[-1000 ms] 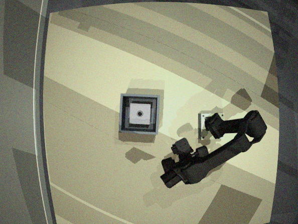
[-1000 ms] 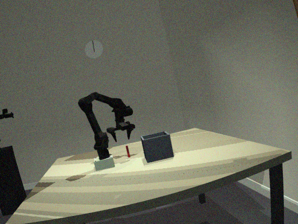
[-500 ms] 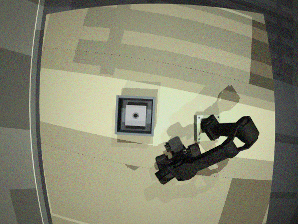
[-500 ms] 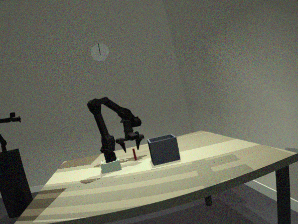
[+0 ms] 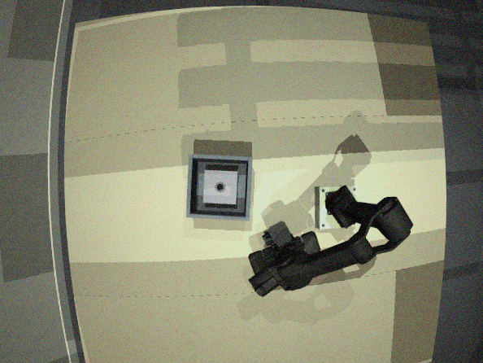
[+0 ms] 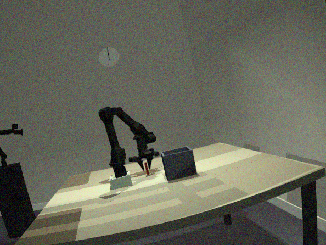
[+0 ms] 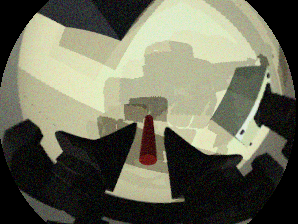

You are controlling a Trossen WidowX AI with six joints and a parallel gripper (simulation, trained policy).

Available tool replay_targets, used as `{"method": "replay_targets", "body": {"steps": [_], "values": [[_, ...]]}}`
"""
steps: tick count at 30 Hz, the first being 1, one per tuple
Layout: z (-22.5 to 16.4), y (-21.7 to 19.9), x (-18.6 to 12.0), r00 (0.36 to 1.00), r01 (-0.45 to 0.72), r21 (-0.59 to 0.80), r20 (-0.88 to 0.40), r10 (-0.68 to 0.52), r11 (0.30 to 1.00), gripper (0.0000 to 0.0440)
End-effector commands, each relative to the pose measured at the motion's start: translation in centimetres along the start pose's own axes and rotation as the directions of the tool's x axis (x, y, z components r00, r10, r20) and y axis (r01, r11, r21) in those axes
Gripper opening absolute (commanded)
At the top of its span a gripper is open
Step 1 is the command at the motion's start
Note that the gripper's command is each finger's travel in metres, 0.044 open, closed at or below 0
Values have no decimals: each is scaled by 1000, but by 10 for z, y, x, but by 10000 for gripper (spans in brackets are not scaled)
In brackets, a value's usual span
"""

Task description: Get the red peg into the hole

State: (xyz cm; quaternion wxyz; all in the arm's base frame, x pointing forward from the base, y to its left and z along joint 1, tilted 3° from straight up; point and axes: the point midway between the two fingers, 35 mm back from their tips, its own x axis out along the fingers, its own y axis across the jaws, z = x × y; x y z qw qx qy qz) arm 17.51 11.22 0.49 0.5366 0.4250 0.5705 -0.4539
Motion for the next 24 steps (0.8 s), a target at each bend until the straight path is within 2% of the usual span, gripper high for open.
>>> {"method": "replay_targets", "body": {"steps": [1, 4, 6, 11, 24], "values": [[-2, 3, 4, 1000, -7, -16, -4, 7, 1000, 117], [-4, 8, 5, 1000, -19, -33, -8, 18, 999, 41], [-4, 12, 4, 999, -31, -38, -14, 30, 999, 13], [-6, 20, -9, 997, -74, -21, -36, 73, 997, 0], [-5, 45, -59, 974, -210, -13, -85, 208, 978, 0]]}}
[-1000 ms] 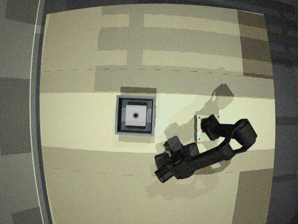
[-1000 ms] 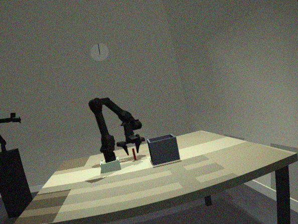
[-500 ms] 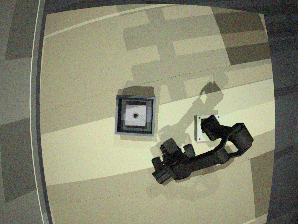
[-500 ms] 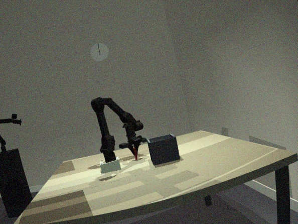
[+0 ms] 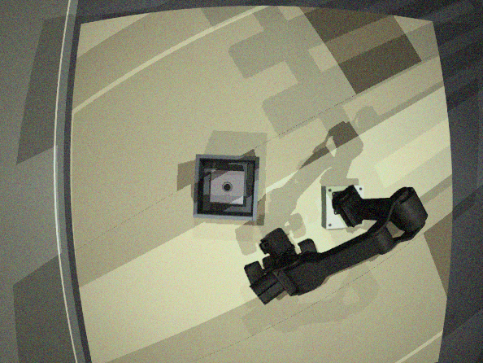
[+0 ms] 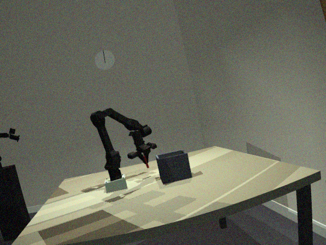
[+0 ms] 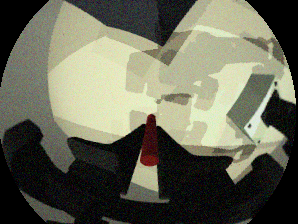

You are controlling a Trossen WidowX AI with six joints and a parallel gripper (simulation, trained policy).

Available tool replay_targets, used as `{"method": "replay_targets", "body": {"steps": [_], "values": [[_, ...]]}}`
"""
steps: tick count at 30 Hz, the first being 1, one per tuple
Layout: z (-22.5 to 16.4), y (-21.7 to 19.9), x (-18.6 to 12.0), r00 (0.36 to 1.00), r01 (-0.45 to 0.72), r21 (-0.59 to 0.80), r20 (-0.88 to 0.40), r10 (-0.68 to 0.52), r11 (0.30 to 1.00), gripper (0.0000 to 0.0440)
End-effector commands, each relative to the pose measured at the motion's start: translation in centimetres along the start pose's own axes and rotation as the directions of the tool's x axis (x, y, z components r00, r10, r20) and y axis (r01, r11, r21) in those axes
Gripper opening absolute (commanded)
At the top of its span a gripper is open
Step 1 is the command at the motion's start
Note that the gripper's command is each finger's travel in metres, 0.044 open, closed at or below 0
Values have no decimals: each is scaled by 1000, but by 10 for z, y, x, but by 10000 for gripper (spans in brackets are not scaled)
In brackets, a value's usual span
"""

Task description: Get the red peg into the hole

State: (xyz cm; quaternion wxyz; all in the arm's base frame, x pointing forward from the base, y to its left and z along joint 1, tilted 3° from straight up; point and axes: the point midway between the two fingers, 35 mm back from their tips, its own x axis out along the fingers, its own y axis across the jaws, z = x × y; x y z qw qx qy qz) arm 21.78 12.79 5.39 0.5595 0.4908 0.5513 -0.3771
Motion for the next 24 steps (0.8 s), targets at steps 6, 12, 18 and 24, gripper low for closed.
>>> {"method": "replay_targets", "body": {"steps": [6, 12, 18, 24], "values": [[8, 21, -32, 997, -79, -21, 2, 79, 997, 0], [22, 33, -60, 992, -124, -38, 26, 125, 992, 0], [42, 43, -84, 986, -149, -40, 64, 151, 988, 0], [66, 47, -97, 982, -153, -31, 109, 156, 988, 0]]}}
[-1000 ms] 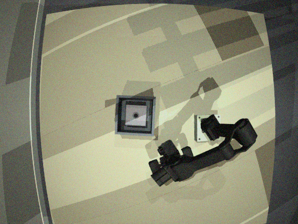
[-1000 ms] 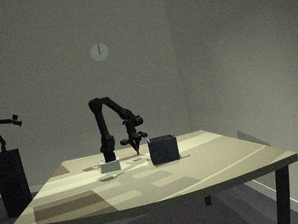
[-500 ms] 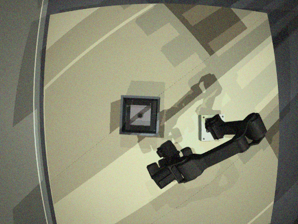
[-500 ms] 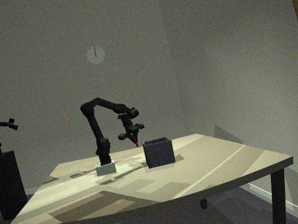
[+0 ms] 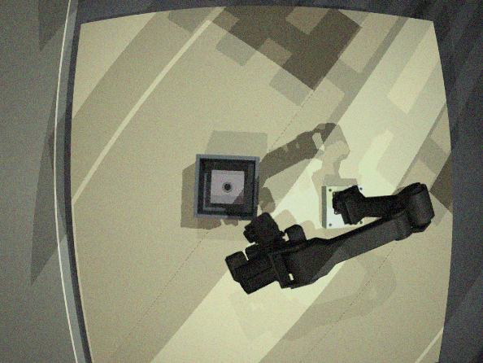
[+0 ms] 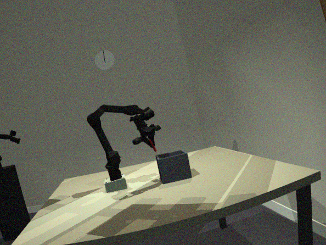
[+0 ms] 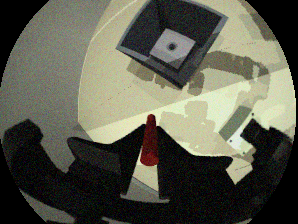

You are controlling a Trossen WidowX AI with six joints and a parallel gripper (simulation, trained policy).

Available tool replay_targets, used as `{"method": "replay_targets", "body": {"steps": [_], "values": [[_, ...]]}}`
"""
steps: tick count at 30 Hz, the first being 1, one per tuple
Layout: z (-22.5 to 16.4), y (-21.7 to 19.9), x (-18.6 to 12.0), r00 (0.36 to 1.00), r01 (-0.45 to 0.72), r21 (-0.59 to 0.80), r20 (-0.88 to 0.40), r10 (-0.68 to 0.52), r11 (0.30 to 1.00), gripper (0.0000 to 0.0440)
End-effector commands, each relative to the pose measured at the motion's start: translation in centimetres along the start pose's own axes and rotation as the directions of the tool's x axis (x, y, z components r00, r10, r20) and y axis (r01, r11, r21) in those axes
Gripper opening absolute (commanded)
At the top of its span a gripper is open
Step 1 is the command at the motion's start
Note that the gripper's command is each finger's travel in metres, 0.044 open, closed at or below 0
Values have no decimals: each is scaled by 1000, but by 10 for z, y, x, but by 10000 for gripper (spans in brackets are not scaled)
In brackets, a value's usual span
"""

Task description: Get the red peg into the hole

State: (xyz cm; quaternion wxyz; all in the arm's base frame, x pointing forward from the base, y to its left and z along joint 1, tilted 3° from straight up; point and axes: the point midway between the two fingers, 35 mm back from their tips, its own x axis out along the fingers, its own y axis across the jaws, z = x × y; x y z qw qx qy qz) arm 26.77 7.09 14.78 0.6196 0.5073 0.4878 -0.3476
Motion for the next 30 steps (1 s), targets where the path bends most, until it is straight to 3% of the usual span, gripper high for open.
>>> {"method": "replay_targets", "body": {"steps": [1, 30], "values": [[11, 1, -3, 1000, 5, 4, 22, -5, 1000, 0], [104, 0, 3, 989, 113, 55, 88, -117, 992, 0]]}}
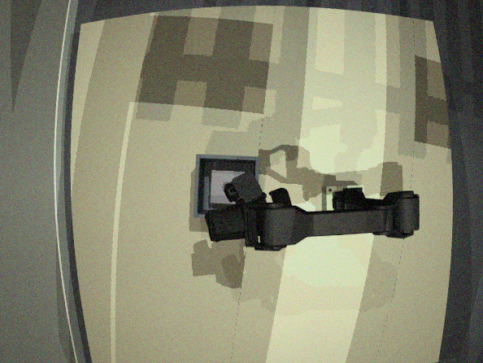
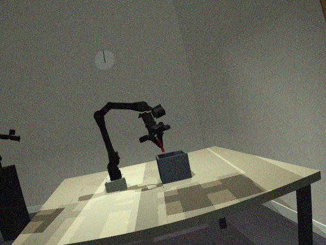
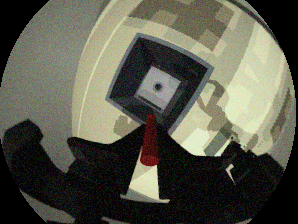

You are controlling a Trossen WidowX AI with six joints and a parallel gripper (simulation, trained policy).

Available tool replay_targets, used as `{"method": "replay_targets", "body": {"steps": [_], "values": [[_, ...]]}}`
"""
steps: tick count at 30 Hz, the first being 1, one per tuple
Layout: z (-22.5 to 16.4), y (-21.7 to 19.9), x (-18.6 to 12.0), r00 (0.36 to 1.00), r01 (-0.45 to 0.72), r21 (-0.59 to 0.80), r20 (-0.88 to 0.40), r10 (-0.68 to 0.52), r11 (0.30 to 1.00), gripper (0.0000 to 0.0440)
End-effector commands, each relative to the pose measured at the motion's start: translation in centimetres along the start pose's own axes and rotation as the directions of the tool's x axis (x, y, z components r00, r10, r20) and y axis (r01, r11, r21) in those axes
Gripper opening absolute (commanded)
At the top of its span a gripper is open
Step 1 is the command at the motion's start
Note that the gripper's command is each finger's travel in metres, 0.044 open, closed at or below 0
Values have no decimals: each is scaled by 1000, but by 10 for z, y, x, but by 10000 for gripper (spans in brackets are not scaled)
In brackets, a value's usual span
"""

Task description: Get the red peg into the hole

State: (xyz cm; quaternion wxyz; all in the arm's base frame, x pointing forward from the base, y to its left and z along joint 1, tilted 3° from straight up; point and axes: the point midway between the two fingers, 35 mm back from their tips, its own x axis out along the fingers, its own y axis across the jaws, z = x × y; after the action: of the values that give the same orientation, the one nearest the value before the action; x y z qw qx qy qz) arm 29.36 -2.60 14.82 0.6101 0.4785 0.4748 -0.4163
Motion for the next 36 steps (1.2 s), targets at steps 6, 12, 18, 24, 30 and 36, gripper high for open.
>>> {"method": "replay_targets", "body": {"steps": [6, 12, 18, 24, 30, 36], "values": [[17, 0, 12, 999, 31, -3, -9, -31, 1000, 0], [29, -3, 28, 998, 55, -2, -14, -55, 998, 0], [36, -3, 46, 997, 65, -1, -30, -65, 998, 0], [42, -2, 61, 997, 69, -4, -42, -69, 998, 0], [47, -2, 76, 996, 74, -14, -51, -74, 997, 0], [49, -2, 92, 995, 79, -39, -61, -81, 996, 0]]}}
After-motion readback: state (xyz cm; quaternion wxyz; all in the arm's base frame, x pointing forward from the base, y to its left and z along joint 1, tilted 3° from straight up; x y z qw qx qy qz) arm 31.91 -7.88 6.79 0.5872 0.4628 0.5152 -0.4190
